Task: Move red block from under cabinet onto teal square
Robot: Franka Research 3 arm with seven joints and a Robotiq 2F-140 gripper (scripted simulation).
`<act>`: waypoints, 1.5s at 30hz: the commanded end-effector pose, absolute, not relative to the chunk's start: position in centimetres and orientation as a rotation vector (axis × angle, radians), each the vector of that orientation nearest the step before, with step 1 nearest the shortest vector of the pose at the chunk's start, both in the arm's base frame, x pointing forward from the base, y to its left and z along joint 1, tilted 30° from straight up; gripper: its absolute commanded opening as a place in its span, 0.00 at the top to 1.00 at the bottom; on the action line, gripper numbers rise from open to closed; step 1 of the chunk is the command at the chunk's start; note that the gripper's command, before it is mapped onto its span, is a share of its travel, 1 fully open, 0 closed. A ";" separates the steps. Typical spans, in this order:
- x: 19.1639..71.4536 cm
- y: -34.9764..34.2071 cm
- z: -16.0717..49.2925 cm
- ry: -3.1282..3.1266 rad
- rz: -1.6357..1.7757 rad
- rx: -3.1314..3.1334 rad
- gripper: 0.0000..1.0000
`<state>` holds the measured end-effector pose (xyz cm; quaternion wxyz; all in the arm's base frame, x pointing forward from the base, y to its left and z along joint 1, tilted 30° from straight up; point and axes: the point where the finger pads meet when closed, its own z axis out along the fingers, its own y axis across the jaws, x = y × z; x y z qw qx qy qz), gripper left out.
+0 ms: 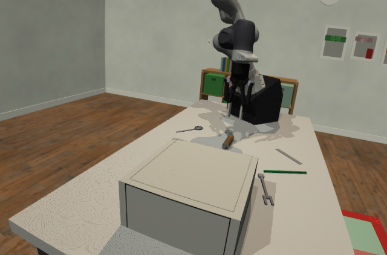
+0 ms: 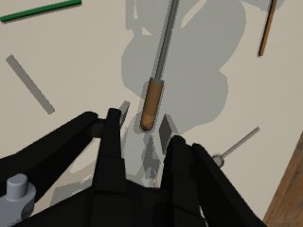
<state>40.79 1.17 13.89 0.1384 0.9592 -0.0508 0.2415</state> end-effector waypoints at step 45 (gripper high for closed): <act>38.7 1.4 17.1 -0.024 0.579 2.762 0.66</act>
